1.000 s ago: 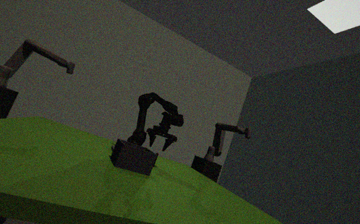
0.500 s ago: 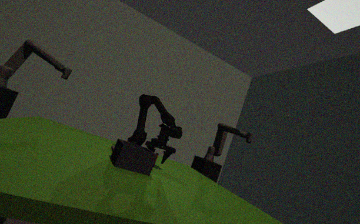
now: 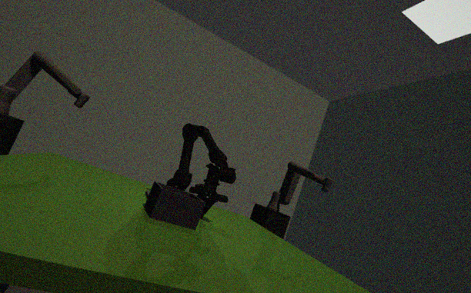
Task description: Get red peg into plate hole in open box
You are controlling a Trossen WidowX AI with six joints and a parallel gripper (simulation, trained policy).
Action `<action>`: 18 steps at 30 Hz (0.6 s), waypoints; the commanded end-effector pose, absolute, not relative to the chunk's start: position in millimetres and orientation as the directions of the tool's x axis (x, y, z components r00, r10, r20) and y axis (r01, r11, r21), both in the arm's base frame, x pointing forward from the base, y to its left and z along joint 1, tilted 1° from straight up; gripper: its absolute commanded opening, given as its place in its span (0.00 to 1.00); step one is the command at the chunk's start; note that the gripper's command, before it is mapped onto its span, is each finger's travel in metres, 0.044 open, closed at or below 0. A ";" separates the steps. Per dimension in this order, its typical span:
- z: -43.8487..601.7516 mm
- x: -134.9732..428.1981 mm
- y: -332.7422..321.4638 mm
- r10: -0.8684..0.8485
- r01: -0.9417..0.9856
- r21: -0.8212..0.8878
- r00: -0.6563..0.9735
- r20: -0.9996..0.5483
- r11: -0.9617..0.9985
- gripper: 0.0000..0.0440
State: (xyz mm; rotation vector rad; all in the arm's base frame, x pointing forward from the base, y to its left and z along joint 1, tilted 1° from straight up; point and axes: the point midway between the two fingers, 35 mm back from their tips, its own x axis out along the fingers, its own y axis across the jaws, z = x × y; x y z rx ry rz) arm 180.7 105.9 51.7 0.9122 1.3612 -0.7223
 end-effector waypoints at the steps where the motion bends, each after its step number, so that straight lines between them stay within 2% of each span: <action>1: 56.9 183.6 103.5 0.078 0.857 0.137 0.114 -0.990 0.497 0.05; 5: 70.3 190.9 99.4 0.062 0.833 0.168 0.160 -0.985 0.527 0.02; 18: 120.3 210.2 72.2 -0.029 0.757 0.195 0.272 -0.962 0.624 0.02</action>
